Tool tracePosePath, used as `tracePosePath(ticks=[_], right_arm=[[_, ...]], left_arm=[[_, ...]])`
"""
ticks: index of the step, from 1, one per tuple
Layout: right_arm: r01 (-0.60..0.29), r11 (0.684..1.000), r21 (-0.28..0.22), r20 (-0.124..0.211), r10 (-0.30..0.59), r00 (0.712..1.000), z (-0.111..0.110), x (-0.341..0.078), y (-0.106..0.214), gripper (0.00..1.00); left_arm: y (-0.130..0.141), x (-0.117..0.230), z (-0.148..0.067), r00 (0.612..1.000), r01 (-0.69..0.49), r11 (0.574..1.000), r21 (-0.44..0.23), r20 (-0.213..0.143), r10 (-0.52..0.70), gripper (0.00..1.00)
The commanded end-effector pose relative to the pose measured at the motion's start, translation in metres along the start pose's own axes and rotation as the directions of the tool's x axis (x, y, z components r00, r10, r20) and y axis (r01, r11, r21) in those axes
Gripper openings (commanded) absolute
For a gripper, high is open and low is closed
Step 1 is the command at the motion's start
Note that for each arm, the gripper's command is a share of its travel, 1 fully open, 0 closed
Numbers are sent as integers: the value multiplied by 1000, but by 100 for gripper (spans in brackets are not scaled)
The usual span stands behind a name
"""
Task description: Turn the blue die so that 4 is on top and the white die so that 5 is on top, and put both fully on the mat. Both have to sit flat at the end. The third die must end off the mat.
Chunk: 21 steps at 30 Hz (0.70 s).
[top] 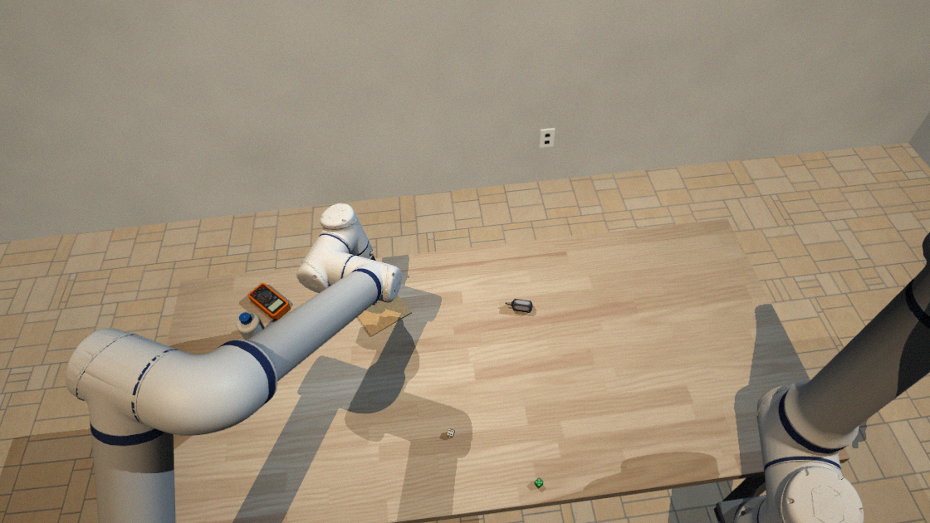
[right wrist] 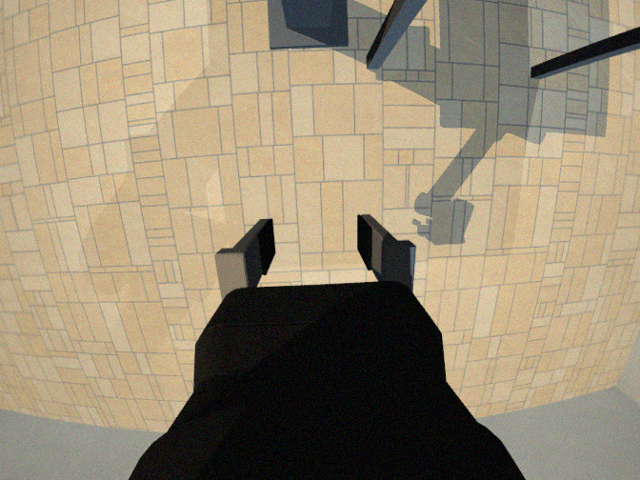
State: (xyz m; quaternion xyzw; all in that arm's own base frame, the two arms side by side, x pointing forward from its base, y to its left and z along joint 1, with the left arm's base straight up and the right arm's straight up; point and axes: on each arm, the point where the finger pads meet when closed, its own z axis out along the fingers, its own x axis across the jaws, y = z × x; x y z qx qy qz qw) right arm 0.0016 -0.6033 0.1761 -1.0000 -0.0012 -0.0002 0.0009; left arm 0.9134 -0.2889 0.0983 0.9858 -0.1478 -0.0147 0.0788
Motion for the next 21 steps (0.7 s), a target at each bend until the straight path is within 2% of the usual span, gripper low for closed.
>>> tracePosePath(ticks=[1,6,15,21], right_arm=[[0,1000,-2,0,0,1000,-1,0,1,100],[0,1000,-2,0,0,1000,-1,0,1,100],[0,1000,-2,0,0,1000,-1,0,1,100],[0,1000,-2,0,0,1000,-1,0,1,100]], left_arm=[[1,1,-1,1000,1,995,96,-2,0,34],[2,1,-3,1000,0,987,158,-5,1,34],[5,1,-3,1000,0,985,171,-5,0,34],[5,0,0,1000,3,964,267,-1,-3,34]])
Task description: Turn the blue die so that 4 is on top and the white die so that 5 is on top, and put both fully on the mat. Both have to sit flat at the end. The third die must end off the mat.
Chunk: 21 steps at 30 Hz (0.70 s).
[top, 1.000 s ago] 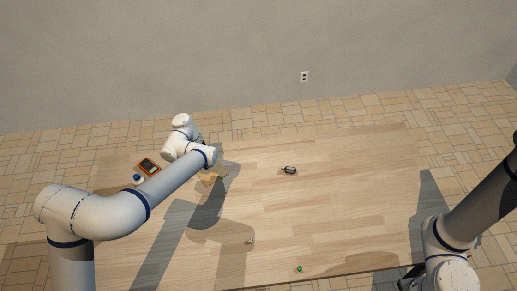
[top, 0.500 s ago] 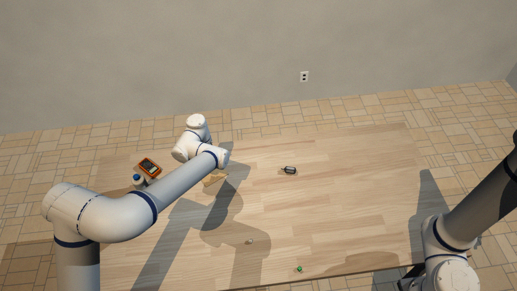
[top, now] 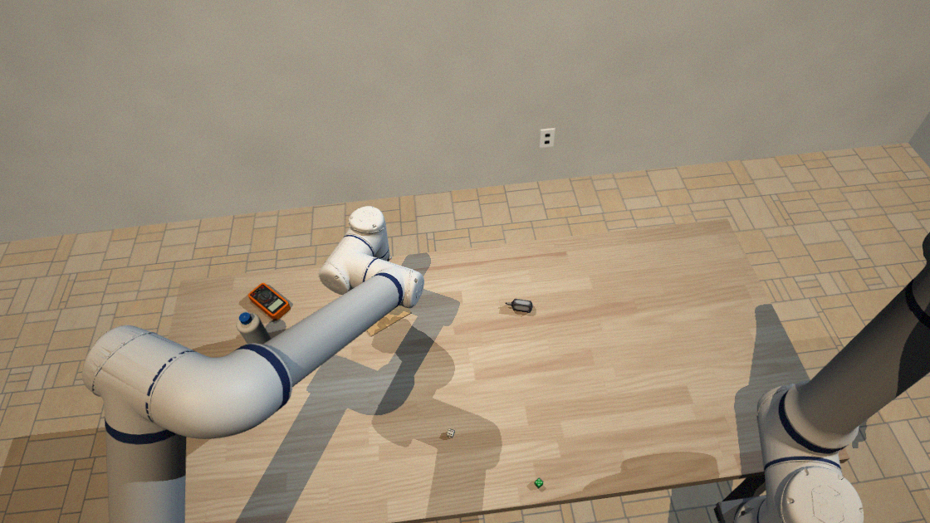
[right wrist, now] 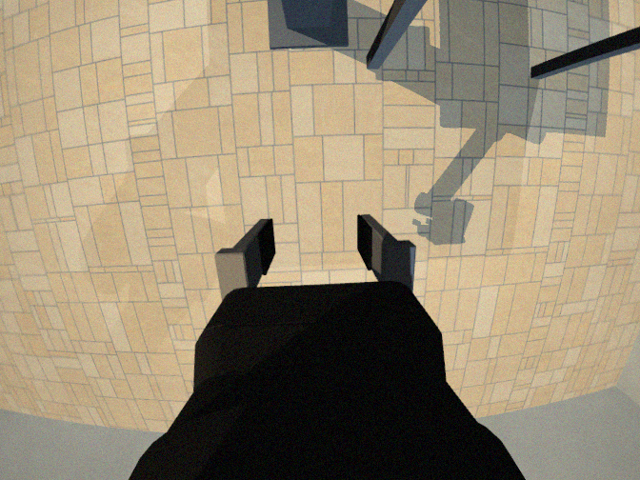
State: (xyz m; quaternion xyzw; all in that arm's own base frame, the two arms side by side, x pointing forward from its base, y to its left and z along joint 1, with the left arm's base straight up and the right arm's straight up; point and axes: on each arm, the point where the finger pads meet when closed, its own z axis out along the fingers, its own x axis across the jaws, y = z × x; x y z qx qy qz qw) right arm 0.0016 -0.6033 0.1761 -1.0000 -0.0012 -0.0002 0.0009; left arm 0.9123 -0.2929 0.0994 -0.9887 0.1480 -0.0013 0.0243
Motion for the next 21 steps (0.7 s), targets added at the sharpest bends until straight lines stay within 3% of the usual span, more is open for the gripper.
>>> tracePosePath(ticks=[1,10,21], right_arm=[[0,1000,-2,0,0,1000,-1,0,1,100],[0,1000,-2,0,0,1000,-1,0,1,100],[0,1000,-2,0,0,1000,-1,0,1,100]], left_arm=[[1,0,0,1000,2,996,84,1,-2,34],[2,1,-2,1000,0,979,204,-4,1,34],[5,0,-1,1000,2,967,254,-1,-2,34]])
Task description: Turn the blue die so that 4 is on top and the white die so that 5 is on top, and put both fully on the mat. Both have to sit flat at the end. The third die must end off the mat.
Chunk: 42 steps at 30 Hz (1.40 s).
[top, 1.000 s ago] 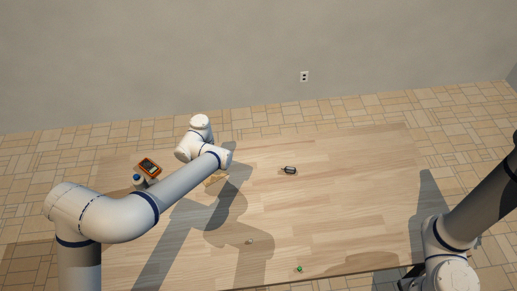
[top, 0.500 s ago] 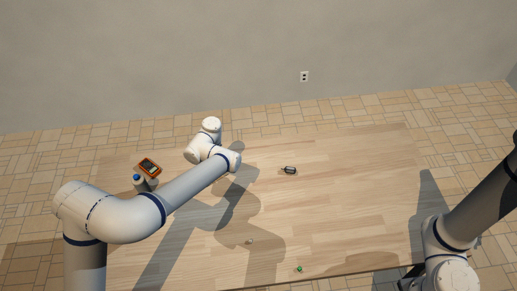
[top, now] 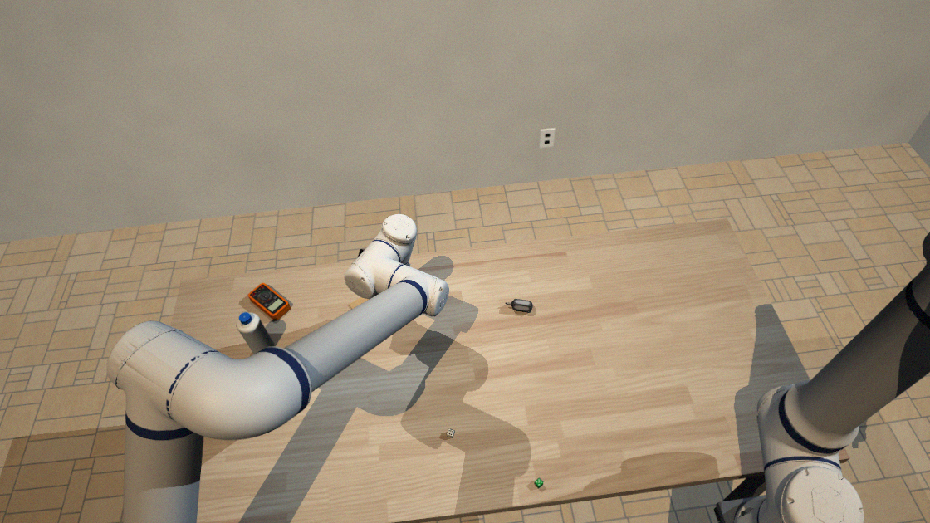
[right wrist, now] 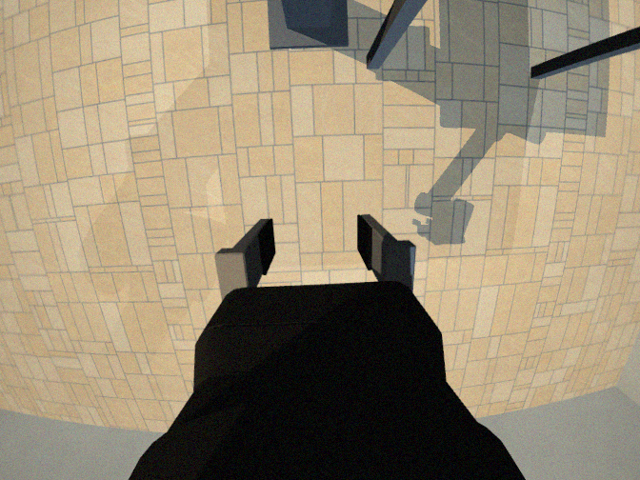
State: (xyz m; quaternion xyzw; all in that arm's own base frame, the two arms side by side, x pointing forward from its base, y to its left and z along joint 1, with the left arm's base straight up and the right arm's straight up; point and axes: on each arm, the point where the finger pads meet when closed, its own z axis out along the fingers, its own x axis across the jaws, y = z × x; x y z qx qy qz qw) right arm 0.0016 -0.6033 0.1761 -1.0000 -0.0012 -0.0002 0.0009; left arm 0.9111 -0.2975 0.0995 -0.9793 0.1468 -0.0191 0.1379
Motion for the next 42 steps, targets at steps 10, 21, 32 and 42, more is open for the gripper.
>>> tracePosePath(ticks=[10,21,32,42], right_arm=[[0,1000,-2,0,0,1000,-1,0,1,100],[0,1000,-2,0,0,1000,-1,0,1,100],[0,1000,-2,0,0,1000,-1,0,1,100],[0,1000,-2,0,0,1000,-1,0,1,100]], left_arm=[[2,0,-1,1000,1,976,219,-1,-1,34],[5,1,-1,1000,2,966,259,-1,-1,34],[7,1,0,1000,2,881,473,-2,-1,34],[10,1,1,1000,1,875,485,-3,0,34]])
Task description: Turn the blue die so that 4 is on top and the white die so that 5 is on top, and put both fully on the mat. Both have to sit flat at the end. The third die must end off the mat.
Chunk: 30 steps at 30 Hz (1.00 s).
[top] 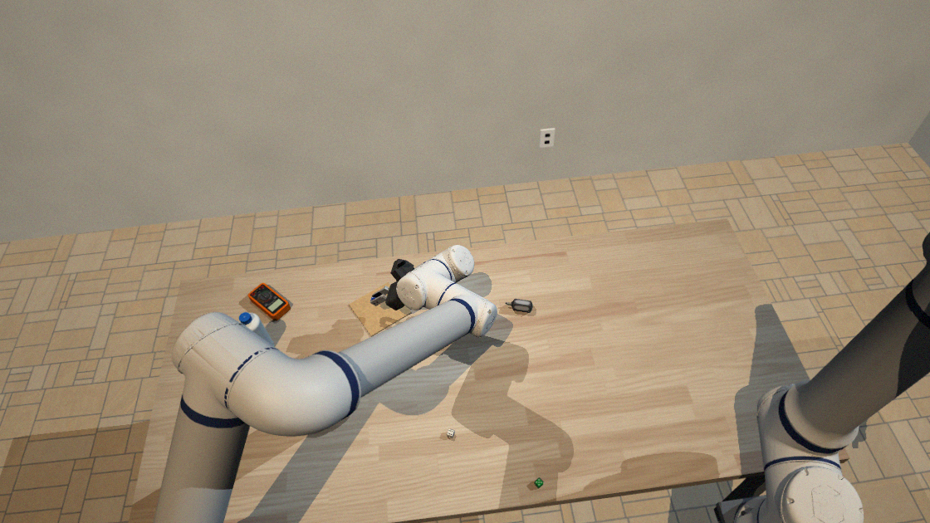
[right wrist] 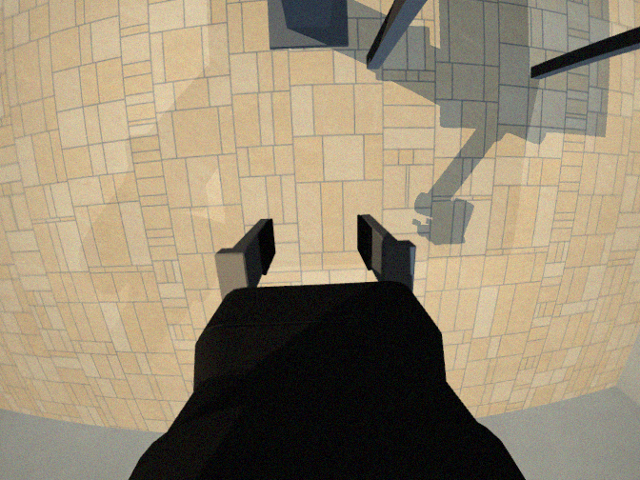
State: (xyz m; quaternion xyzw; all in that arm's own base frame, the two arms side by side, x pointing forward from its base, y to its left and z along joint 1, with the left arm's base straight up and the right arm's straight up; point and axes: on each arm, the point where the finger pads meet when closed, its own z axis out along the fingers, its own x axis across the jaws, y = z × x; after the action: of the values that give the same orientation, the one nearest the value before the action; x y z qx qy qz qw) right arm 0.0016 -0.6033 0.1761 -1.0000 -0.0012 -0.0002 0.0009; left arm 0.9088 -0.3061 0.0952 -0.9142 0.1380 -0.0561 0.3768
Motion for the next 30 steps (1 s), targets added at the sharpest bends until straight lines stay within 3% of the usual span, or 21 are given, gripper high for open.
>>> tracePosePath(ticks=[1,30], right_arm=[[0,1000,-2,0,0,1000,-1,0,1,100],[0,1000,-2,0,0,1000,-1,0,1,100]], left_arm=[[0,1,-1,1000,2,1000,4,0,-2,34],[9,1,8,1000,2,1000,4,0,-2,34]])
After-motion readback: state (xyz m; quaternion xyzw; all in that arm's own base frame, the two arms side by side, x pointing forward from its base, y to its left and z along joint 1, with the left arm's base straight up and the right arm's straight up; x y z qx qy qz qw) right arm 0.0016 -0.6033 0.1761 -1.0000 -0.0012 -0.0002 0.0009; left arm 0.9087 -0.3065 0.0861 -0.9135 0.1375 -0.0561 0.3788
